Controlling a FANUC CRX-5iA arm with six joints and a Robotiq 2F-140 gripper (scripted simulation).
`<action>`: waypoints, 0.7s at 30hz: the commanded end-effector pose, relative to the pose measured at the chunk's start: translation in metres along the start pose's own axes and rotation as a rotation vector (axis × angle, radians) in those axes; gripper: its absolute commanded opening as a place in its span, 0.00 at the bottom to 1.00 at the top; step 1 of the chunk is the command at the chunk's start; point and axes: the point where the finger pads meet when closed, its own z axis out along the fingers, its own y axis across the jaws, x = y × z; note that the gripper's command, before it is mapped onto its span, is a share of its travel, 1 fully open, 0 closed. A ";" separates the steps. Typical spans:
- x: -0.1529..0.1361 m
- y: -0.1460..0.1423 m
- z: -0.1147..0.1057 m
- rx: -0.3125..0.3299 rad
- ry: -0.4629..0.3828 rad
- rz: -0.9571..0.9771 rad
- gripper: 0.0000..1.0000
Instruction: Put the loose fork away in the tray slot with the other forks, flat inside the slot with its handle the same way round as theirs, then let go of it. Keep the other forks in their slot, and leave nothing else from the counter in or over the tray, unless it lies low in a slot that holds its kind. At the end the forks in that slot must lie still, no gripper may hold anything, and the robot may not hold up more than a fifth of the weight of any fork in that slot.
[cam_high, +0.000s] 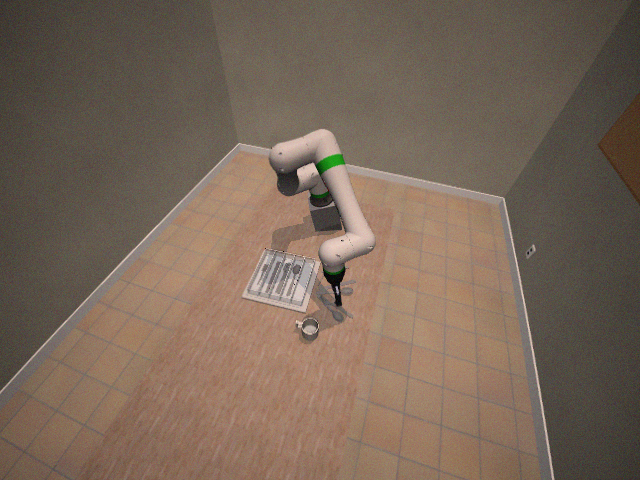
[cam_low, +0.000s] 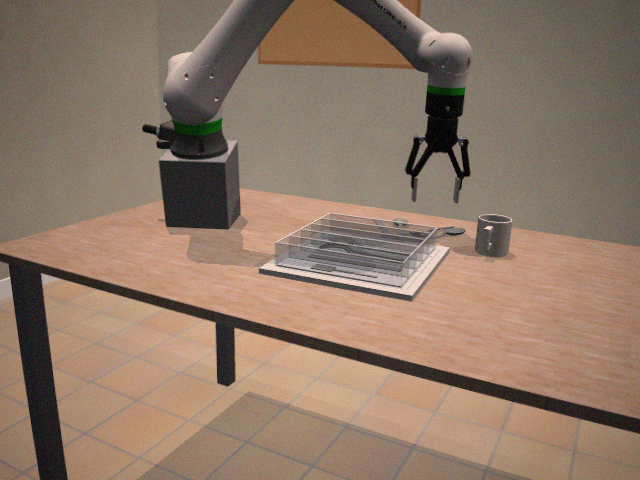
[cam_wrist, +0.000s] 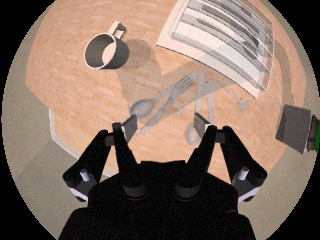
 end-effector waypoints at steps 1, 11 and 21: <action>0.000 0.000 0.000 0.016 0.042 0.276 0.17; 0.000 0.000 0.000 0.034 0.094 0.664 0.17; 0.000 0.000 0.000 0.040 0.112 0.728 0.17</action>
